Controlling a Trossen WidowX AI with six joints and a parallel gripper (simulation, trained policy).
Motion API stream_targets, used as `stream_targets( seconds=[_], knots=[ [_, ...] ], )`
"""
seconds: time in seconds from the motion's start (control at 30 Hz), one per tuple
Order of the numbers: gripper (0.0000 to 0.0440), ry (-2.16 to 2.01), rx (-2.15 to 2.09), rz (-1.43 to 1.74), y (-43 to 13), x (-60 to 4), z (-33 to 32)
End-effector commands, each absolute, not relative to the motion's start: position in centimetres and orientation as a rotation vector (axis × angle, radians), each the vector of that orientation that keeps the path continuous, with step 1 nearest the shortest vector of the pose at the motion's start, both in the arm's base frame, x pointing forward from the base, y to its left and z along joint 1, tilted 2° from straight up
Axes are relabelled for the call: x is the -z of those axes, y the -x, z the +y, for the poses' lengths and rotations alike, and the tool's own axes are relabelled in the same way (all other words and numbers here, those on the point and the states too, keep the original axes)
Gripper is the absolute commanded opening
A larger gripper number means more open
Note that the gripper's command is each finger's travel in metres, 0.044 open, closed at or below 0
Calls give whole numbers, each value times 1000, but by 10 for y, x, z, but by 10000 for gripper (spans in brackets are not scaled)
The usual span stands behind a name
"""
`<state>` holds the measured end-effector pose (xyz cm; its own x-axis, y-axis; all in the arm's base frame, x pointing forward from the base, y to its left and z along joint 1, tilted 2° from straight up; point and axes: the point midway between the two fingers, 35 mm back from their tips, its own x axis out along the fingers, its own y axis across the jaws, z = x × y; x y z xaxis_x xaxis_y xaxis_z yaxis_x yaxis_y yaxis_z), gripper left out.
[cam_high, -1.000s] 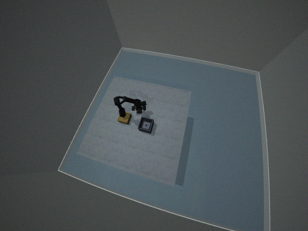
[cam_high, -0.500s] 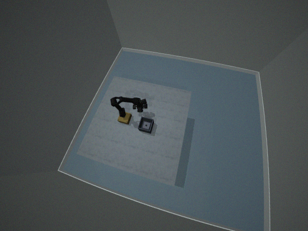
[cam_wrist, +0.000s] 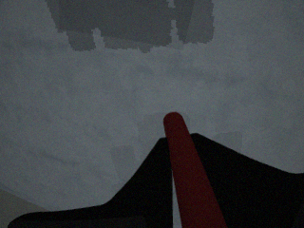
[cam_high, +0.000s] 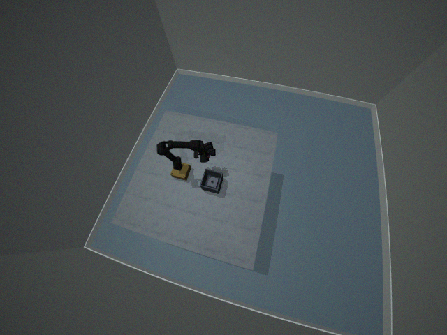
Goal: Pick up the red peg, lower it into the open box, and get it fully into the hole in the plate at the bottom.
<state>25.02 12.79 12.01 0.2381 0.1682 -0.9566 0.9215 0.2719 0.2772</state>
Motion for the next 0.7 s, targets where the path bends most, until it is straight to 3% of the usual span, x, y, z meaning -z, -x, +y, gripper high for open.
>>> stream_targets(
  seconds=[0.0, 0.67],
  knots=[
    [0, -1190, 728, 1194, -258, -136, 116],
    [0, -1145, 831, 1095, -280, -158, 44]
  ],
)
